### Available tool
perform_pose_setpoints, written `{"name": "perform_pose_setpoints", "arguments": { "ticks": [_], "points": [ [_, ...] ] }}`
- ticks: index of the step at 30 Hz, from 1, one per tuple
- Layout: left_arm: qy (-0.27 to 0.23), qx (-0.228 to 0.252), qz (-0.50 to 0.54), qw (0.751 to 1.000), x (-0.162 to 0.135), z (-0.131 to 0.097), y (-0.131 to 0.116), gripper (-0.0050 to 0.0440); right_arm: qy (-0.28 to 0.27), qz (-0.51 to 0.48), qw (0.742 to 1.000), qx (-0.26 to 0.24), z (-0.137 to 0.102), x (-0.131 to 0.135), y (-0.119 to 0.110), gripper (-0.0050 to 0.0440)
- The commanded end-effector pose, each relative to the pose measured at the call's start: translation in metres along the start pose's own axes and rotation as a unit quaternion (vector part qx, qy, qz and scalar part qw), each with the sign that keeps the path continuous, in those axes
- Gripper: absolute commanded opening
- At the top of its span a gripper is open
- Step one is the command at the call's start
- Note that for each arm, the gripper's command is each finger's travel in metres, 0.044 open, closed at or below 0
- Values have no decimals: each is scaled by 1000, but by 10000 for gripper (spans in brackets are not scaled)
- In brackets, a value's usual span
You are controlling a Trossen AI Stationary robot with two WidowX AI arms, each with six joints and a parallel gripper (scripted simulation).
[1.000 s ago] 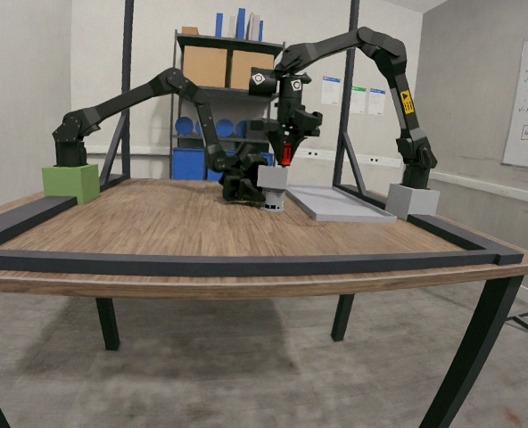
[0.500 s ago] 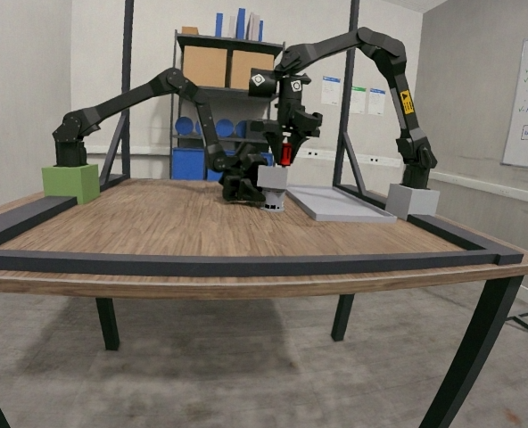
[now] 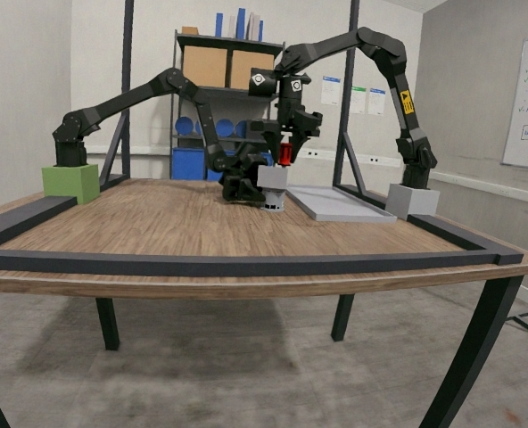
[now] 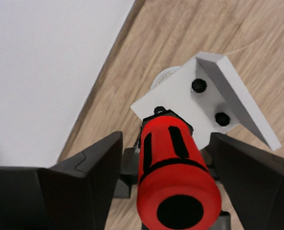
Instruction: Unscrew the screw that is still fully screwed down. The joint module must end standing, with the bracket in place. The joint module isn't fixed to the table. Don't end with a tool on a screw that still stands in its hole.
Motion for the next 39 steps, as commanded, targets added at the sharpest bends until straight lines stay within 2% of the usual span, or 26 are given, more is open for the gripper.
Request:
{"name": "perform_pose_setpoints", "arguments": {
  "ticks": [1,16,22,31,33,34,39],
  "points": [
    [-12,8,-2,1000,-1,-10,-1,250,0,17,1000,-6,2,5,14,245],
    [-12,8,-2,1000,-1,-10,-1,250,0,17,1000,-6,2,5,14,245],
    [-11,5,175,985,-1,-8,-1,250,0,17,1000,-6,2,5,14,245],
    [-12,2,368,930,-2,-8,-2,250,0,17,1000,-6,2,5,14,245],
    [-12,2,368,930,-2,-8,-2,250,0,17,1000,-6,2,5,14,245],
    [-11,1,409,913,-2,-8,-2,250,0,17,1000,-6,2,5,14,245],
    [-12,0,511,859,-2,-8,-2,250,0,17,1000,-6,2,5,14,245]
  ]
}}
Point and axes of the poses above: on each arm, the point midway between the two fingers, 35 mm back from their tips, its own z axis out along the fingers, its own x axis across the jaws, y = z × x, the point moved 5 cm from there along -z, back along the fingers, and after that the axes turned 1 degree about -z, right-handed, at the moved point
